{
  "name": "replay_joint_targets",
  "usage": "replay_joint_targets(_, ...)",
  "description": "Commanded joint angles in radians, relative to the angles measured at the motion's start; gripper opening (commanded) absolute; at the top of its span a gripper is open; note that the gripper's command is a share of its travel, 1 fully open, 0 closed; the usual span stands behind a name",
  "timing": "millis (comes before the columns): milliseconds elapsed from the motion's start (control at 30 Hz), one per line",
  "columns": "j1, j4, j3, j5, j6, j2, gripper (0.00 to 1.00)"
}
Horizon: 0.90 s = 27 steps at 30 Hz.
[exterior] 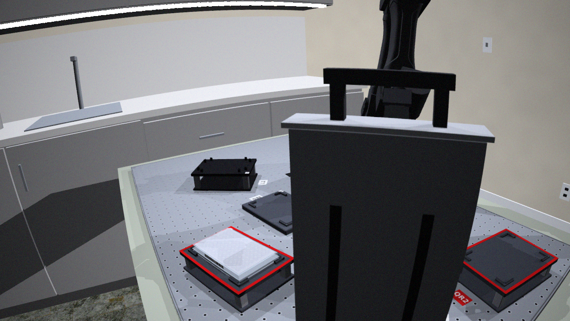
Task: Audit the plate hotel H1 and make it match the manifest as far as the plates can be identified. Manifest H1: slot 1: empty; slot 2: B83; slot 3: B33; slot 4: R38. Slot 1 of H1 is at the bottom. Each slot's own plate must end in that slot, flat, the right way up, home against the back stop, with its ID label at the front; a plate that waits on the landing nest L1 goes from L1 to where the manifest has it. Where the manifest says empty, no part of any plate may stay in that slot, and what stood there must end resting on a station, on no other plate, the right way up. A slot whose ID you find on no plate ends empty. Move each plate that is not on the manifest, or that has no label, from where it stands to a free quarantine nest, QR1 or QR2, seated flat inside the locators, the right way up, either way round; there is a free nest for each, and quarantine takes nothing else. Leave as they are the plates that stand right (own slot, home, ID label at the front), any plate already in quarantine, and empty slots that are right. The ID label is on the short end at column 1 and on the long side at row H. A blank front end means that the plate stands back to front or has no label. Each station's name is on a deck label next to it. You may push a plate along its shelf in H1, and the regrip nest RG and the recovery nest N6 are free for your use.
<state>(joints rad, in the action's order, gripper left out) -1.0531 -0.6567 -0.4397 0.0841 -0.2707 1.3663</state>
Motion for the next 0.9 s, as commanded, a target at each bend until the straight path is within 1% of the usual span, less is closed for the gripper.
replay_joint_targets(0,0.008,-0.023,-0.033,0.001,0.009,0.000,1.00)
replay_joint_targets(467,0.008,-0.023,-0.033,0.001,0.009,0.000,1.00)
replay_joint_targets(500,0.001,-0.025,-0.026,0.005,0.007,-0.030,1.00)
replay_joint_targets(533,-0.004,-0.026,0.015,0.008,0.006,-0.031,1.00)
replay_joint_targets(567,-0.011,-0.027,0.025,0.010,0.005,-0.036,1.00)
replay_joint_targets(867,-0.022,-0.031,0.081,0.024,-0.006,-0.087,1.00)
